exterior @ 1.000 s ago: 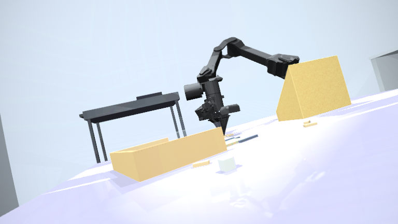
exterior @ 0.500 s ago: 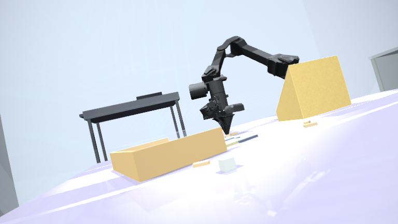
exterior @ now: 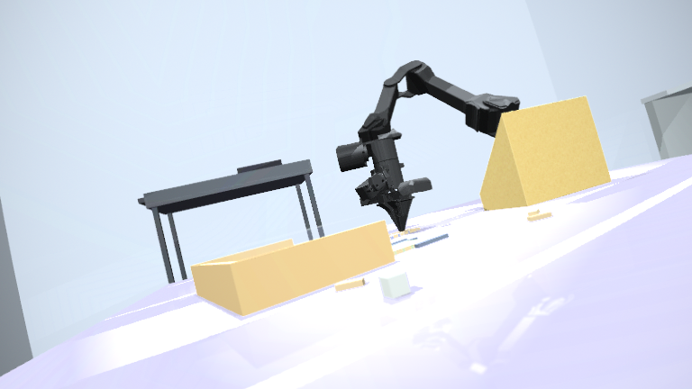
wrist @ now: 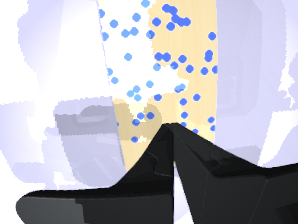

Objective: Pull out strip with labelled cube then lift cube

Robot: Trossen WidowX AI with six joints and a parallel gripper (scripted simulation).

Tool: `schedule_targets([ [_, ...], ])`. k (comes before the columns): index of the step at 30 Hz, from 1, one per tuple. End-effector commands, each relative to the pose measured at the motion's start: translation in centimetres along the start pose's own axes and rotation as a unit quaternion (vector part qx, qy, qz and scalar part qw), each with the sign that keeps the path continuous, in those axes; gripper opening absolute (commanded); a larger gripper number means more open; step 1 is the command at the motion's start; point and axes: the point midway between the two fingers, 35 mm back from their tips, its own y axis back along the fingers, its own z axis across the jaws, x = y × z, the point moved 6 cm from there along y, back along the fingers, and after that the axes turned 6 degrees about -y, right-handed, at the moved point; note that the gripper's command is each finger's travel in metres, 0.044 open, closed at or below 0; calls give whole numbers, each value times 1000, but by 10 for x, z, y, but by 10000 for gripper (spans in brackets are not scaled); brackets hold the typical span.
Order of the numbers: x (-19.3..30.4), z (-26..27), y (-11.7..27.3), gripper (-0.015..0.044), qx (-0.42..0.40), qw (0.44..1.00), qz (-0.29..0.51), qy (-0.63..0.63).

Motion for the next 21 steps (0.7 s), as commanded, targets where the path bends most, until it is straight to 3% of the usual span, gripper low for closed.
schedule_targets([
  [1,15,1,-5,0,-5,1000,14,3],
  [21,37,0,-5,0,-5,1000,14,3],
])
